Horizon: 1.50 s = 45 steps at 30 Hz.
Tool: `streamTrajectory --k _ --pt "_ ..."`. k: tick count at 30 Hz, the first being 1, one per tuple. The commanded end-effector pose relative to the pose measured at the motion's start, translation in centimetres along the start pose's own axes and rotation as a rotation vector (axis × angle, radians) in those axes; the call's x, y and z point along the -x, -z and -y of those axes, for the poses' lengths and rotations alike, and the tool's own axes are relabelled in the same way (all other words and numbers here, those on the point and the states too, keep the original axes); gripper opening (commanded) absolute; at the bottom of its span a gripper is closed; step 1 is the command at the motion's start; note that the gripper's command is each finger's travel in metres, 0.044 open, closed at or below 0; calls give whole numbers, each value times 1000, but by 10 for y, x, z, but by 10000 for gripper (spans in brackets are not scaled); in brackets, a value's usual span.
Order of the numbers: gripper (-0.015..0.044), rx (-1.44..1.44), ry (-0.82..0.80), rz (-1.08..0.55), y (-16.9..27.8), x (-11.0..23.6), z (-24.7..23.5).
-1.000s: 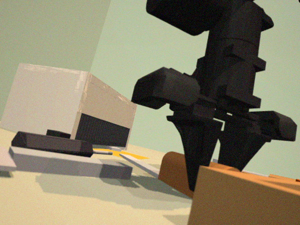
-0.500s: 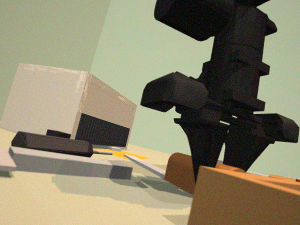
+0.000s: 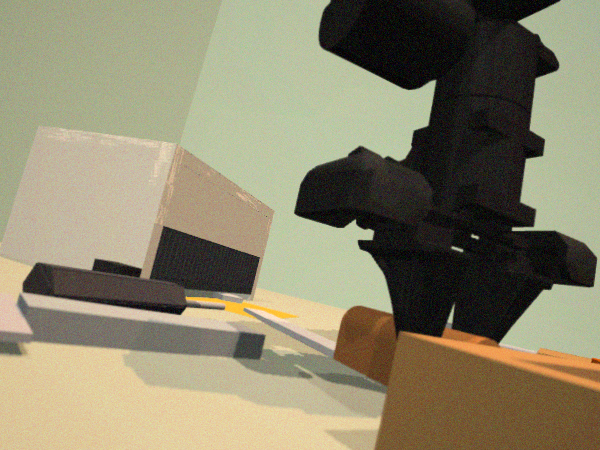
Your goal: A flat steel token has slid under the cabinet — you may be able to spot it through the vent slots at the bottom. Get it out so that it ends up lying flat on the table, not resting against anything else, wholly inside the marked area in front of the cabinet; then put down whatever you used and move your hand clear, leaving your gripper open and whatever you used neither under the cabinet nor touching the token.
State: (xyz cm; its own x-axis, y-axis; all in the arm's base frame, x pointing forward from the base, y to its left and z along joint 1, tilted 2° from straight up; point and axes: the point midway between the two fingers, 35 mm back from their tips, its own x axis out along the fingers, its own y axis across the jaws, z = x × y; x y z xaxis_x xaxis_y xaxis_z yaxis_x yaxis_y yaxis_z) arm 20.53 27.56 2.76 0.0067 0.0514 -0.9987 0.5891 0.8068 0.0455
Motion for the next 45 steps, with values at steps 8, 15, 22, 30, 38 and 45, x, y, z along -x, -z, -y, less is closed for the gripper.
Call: streamTrajectory --k 8,15,22,30,38,45 --pt "0 89 -7 4 -1 2 1" --pt "0 102 -7 5 -10 2 0" --pt "0 111 -7 6 -19 2 -1" --pt "0 118 -7 7 -30 2 -2" --pt "0 123 -7 8 -38 2 -3" --pt "184 116 -1 5 -36 0 0"
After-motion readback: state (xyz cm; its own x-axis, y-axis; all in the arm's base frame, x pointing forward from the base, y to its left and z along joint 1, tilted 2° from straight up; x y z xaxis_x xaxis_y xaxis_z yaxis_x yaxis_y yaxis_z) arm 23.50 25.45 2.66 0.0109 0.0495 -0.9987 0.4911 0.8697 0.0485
